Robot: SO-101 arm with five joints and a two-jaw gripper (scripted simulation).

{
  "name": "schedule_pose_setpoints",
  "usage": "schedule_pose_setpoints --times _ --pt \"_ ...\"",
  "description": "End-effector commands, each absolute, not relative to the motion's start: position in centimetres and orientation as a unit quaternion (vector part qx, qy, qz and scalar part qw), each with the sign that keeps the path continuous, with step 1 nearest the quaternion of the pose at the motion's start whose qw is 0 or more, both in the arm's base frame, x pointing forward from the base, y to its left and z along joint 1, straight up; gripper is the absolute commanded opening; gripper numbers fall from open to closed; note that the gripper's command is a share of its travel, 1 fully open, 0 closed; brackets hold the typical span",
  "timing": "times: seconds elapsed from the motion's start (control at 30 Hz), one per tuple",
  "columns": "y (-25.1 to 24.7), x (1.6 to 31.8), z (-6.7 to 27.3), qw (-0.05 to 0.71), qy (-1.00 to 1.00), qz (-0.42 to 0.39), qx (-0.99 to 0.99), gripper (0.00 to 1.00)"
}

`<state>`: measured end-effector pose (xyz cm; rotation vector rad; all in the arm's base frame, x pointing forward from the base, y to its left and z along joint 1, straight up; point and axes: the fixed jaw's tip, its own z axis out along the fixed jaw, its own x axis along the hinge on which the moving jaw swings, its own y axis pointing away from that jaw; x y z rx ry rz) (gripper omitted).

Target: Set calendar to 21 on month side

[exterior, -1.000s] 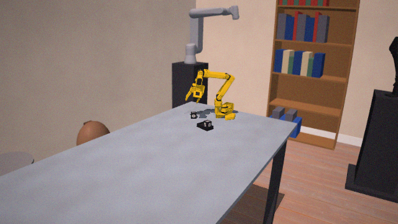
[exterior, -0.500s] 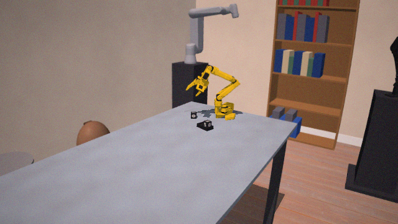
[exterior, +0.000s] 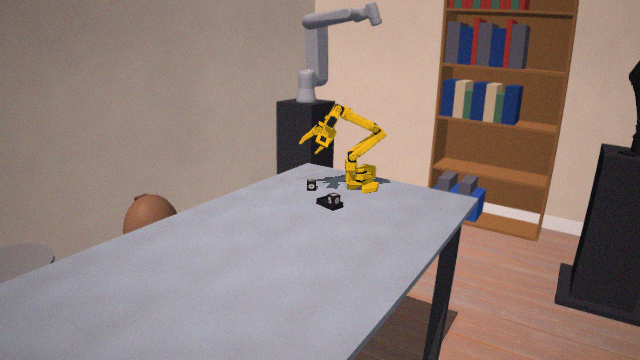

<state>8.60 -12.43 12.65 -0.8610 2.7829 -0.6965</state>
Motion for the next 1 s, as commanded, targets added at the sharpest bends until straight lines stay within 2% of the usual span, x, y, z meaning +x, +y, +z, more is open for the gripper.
schedule_pose_setpoints --times 0.0,0.37,0.97 --pt "-12.7 8.7 13.5 0.084 0.927 -0.249 -0.266 0.35" --pt "-12.6 9.1 13.5 0.101 0.950 -0.226 -0.190 0.35" --pt "-12.7 10.6 13.2 0.133 0.977 -0.147 0.075 0.35"
